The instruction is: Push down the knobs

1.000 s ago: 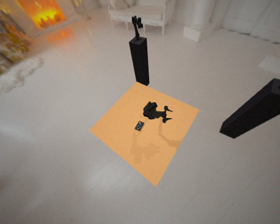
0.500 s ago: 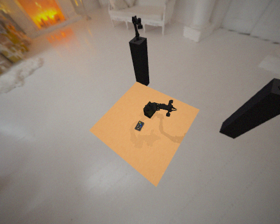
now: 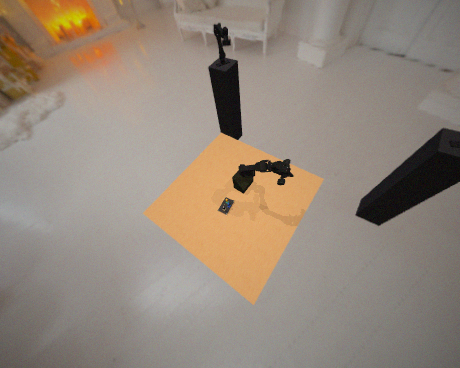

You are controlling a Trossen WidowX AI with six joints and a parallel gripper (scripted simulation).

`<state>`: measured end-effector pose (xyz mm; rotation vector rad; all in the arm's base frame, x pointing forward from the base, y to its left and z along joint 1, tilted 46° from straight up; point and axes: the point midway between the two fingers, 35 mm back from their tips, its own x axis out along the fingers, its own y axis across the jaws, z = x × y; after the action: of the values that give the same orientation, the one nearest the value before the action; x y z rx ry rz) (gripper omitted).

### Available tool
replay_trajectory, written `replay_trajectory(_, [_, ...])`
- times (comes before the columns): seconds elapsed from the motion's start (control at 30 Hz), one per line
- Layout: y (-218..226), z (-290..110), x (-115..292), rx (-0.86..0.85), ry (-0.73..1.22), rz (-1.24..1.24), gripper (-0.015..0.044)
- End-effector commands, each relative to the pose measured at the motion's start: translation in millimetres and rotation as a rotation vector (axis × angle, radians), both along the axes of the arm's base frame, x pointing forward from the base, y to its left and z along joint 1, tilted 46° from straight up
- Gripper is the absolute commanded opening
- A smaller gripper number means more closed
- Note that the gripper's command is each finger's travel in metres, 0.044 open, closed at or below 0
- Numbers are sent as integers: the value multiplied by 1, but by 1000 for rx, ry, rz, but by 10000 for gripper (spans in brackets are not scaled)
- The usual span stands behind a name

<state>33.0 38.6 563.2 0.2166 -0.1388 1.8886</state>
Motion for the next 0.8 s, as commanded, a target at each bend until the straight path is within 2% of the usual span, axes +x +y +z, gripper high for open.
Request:
replay_trajectory(0.0, [24, -6, -21, -47, -96, -66, 0])
replay_trajectory(0.23, [72, -24, -42, -149, -268, -185, 0])
replay_trajectory(0.43, [116, -49, -45, -264, -403, -267, 0])
replay_trajectory(0.77, [194, -107, -5, -523, -557, -398, 0])
